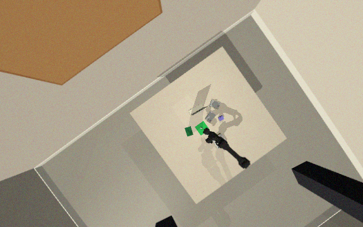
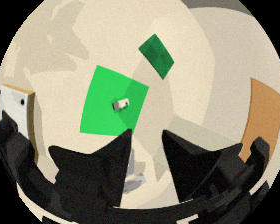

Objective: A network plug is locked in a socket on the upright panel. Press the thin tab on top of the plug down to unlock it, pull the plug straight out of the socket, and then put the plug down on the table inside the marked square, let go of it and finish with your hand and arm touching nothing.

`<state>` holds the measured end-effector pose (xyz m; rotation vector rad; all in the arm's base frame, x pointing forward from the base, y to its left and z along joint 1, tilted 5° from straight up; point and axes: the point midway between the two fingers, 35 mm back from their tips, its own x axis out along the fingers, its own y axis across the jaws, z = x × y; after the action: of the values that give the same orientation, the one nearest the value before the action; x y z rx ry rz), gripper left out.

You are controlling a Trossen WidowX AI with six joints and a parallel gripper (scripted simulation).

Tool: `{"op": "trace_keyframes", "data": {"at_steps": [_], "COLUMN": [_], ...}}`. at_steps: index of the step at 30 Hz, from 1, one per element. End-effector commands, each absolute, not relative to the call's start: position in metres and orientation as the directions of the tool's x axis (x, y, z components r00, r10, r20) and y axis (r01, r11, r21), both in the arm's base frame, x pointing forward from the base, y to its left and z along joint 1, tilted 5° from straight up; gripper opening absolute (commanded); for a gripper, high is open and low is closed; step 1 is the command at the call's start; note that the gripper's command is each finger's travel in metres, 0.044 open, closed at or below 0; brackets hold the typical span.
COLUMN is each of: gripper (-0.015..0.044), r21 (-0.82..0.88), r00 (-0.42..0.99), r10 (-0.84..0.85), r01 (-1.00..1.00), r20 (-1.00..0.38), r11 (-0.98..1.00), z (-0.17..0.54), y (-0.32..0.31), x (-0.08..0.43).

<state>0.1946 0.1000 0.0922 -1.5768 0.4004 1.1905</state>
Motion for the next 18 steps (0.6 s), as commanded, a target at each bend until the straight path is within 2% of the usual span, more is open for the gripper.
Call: {"op": "trace_keyframes", "data": {"at_steps": [1, 18], "gripper": [0.0156, 0.0156], "r21": [-0.545, -0.539], "r00": [0.449, 0.445], "r10": [0.316, 0.311], "r01": [-0.749, -0.755], "r20": [-0.836, -0.840], "r11": [-0.376, -0.374], "z": [0.102, 0.122], "y": [0.100, 0.098], "x": [0.195, 0.195]}}
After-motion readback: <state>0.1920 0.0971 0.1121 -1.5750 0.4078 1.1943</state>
